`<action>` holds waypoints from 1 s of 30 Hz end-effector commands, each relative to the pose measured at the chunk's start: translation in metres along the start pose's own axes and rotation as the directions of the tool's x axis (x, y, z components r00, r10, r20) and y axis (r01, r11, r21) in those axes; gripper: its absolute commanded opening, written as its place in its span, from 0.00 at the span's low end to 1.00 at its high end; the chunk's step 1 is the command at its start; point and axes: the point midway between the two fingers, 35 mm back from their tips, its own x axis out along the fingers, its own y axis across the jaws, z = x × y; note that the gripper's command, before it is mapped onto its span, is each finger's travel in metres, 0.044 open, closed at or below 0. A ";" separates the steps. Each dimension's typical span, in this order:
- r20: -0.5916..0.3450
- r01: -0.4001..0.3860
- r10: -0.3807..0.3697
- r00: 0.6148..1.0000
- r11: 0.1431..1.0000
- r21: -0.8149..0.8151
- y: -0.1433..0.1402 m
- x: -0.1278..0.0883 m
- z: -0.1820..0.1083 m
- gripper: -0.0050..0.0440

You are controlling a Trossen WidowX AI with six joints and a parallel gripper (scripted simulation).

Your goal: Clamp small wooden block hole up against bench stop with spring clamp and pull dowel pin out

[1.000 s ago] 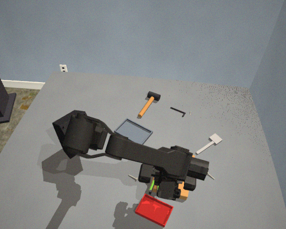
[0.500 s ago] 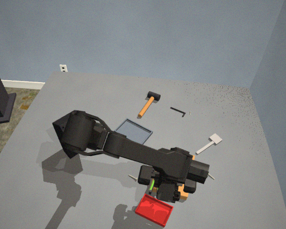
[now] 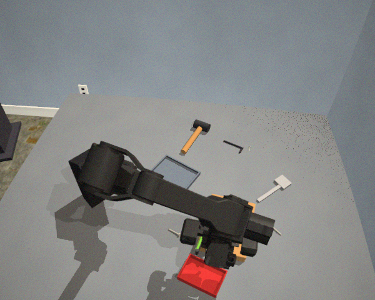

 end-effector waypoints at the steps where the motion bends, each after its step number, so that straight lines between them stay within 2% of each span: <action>1: -0.001 -0.012 0.012 1.000 1.000 0.006 0.002 -0.004 0.005 0.10; 30: 0.005 -0.023 0.023 1.000 0.999 0.030 0.002 -0.012 0.022 0.10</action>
